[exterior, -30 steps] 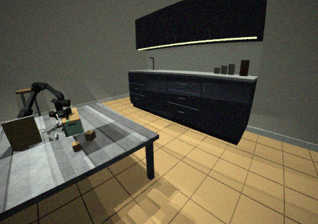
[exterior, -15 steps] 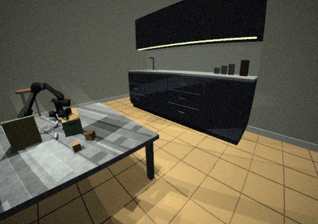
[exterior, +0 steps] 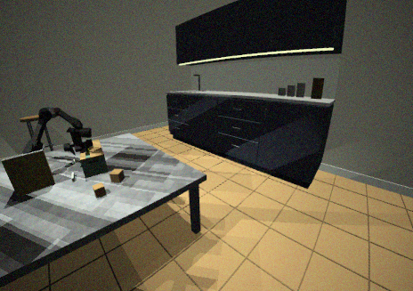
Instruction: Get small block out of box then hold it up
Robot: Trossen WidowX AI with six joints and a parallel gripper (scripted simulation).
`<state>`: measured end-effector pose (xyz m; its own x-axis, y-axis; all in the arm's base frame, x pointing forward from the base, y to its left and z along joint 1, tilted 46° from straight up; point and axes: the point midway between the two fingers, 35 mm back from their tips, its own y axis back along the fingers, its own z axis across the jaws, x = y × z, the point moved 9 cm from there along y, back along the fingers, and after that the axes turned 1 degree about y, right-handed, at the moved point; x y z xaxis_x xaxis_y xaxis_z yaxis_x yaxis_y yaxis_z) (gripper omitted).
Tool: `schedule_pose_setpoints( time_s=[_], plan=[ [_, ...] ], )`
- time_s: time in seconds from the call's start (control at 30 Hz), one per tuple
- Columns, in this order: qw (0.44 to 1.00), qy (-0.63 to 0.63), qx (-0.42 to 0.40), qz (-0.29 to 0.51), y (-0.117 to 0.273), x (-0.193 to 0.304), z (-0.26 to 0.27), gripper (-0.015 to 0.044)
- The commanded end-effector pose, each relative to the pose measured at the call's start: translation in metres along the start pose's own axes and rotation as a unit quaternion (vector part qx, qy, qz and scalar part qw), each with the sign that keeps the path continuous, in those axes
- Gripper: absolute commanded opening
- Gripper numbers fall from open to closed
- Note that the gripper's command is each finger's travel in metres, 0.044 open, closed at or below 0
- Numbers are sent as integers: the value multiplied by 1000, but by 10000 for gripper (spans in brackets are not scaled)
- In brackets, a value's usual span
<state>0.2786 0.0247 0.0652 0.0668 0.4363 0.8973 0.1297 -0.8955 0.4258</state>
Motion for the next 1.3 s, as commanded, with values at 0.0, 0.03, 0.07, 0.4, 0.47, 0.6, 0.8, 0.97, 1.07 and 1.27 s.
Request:
schedule_pose_setpoints(
  time_s=[0.0, 0.03, 0.07, 0.4, 0.47, 0.6, 0.8, 0.97, 1.07, 1.27],
  plan=[
    [1000, 2, -1, 2, -1, 4, 0, 400],
    [1000, 2, -1, 2, -1, 2, 0, 400],
    [1000, 2, -1, 2, 0, 0, 0, 400],
    [1000, 2, -1, 1, 2, -6, 0, 400],
    [1000, 2, -1, 2, 1, -4, 0, 400],
    [1000, 2, -1, 2, 0, 1, 0, 400],
    [1000, 2, -1, 2, -2, 7, 1, 400],
    [1000, 2, -1, 2, -4, 12, 1, 400],
    [1000, 2, -1, 2, -5, 14, 1, 400],
    [1000, 2, -1, 2, -7, 20, 1, 400]
  ],
)
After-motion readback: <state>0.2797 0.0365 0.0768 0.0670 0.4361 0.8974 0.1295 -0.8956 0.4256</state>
